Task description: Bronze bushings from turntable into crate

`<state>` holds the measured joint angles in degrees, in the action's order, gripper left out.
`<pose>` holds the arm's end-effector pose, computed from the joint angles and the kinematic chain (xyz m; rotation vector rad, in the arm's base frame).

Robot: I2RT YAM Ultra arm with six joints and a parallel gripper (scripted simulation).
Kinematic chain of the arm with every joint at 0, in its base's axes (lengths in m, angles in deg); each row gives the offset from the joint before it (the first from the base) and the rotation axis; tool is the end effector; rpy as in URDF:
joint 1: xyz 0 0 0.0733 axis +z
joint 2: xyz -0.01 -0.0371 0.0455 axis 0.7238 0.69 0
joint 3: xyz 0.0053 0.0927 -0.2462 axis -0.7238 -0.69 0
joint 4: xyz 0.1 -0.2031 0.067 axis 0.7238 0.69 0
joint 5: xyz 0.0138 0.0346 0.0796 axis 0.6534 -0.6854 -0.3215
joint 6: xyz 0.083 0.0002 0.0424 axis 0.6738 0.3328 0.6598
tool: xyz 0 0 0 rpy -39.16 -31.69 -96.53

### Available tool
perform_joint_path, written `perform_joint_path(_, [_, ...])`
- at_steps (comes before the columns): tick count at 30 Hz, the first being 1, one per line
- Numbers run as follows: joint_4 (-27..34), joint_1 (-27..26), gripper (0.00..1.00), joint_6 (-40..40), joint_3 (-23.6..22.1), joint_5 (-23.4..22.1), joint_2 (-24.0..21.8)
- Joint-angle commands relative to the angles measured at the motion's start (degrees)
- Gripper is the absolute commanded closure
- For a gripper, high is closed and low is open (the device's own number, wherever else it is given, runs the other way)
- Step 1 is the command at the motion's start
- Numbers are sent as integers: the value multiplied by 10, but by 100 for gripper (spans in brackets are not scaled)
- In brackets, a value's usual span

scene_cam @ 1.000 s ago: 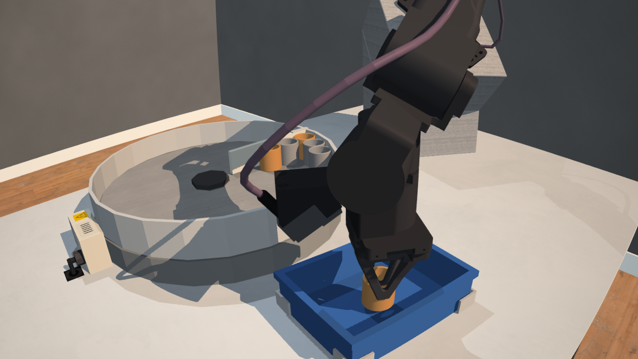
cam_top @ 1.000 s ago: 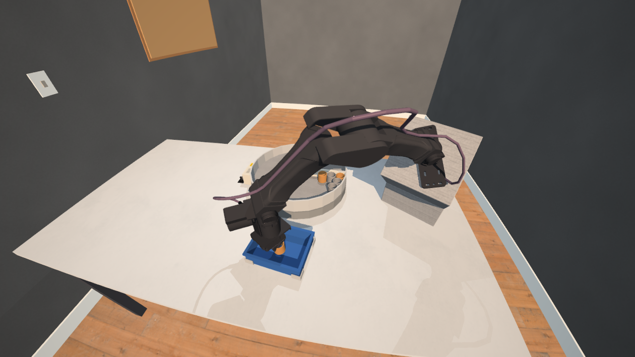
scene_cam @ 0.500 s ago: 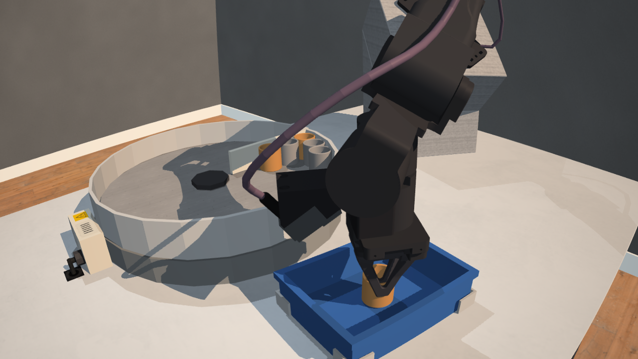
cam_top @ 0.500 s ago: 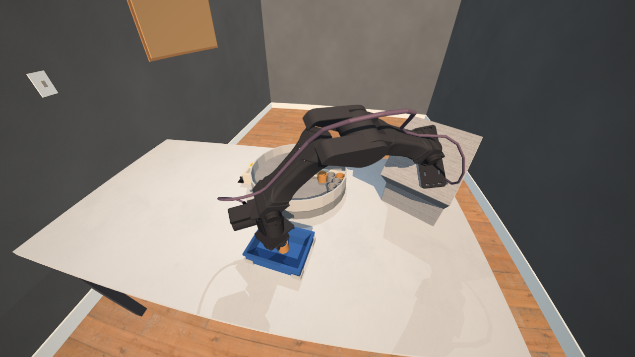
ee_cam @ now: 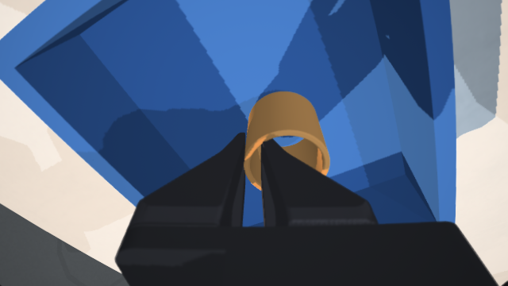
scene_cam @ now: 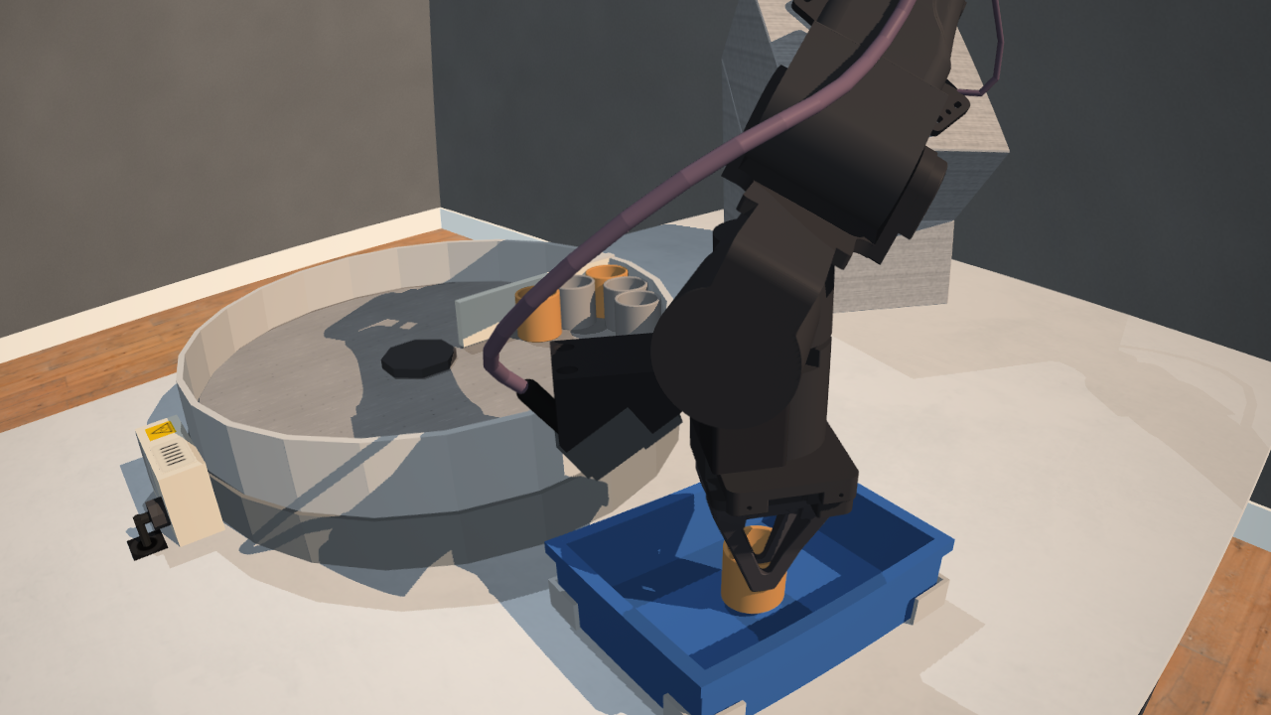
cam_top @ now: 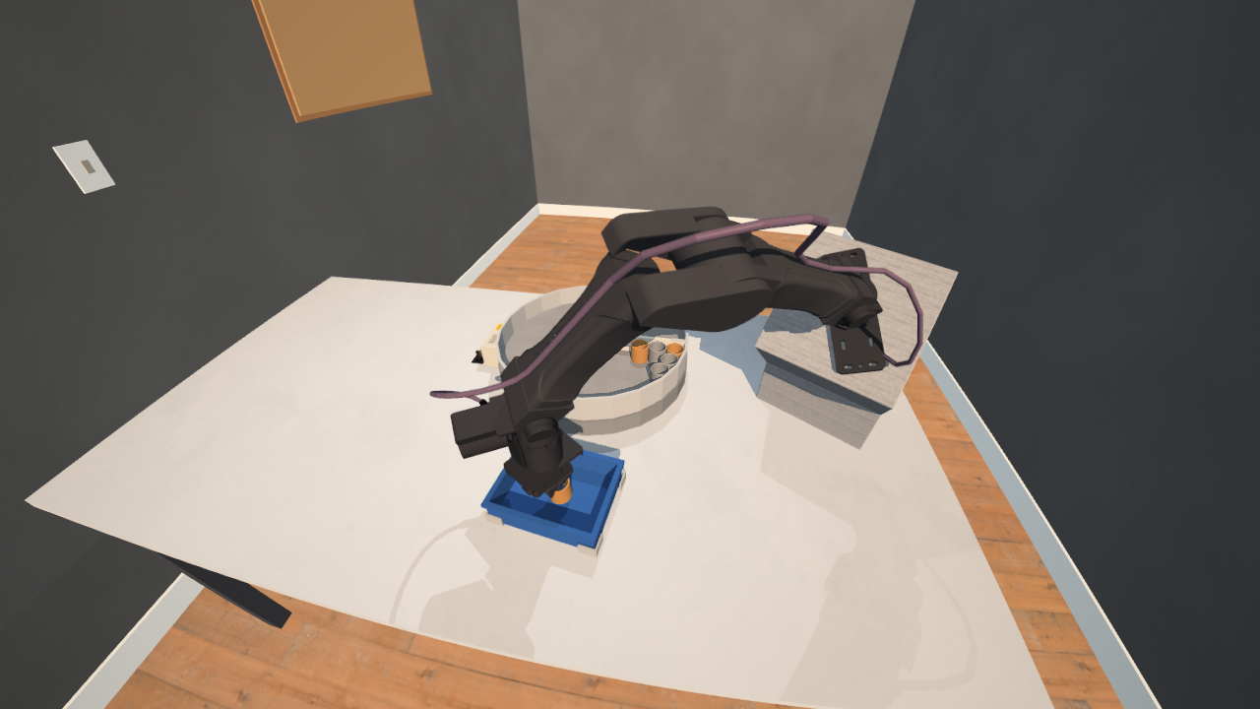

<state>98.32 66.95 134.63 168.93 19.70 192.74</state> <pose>0.4104 0.1947 0.2058 0.8200 2.6050 1.1201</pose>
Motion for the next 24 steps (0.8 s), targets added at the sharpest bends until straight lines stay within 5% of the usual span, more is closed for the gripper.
perform_joint_path(1, [-6,-10,100,1,10,8,-21])
perform_joint_path(24, [0,-9,100,2,16,8,-20])
